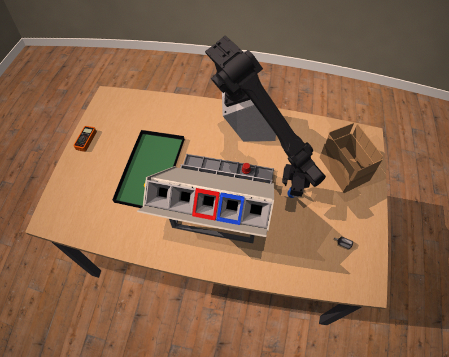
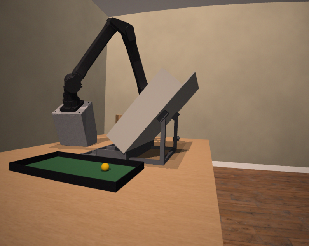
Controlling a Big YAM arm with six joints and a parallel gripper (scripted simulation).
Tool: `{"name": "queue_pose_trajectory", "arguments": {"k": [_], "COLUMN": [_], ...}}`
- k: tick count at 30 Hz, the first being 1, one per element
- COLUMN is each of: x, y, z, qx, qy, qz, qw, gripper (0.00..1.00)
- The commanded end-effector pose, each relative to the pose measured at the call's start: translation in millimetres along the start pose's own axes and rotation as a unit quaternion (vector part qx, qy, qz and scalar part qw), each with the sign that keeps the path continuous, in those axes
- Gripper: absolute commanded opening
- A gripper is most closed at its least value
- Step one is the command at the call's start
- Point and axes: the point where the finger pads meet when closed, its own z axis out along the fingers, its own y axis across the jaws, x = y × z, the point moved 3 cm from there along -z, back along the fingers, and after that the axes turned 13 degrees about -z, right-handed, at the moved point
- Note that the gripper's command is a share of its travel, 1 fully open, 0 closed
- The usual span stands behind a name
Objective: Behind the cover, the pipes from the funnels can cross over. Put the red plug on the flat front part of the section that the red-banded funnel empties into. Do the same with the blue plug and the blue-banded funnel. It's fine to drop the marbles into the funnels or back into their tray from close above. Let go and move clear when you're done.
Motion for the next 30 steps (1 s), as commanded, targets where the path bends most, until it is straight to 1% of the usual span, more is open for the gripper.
{"name": "queue_pose_trajectory", "arguments": {"k": [1,2,3,4,5,10,11,30], "x": [-18.9,-18.7,-15.7,-24.2,-25.7,-25.7,-23.6,-23.6], "y": [5.8,7.5,14.3,15.7,15.6,10.0,8.7,8.7], "z": [7.5,8.4,6.1,-8.3,-10.3,-6.9,-4.2,-4.2], "qx": [-0.01,-0.01,-0.011,-0.019,-0.02,-0.019,-0.017,-0.017], "qy": [-0.015,-0.016,-0.021,-0.036,-0.038,-0.033,-0.028,-0.028], "qz": [0.0,-0.001,-0.011,-0.007,-0.006,-0.001,-0.001,-0.001], "qw": [1.0,1.0,1.0,0.999,0.999,0.999,0.999,0.999], "gripper": [0.63,0.63,0.63,0.63,0.63,0.63,0.63,0.63]}}
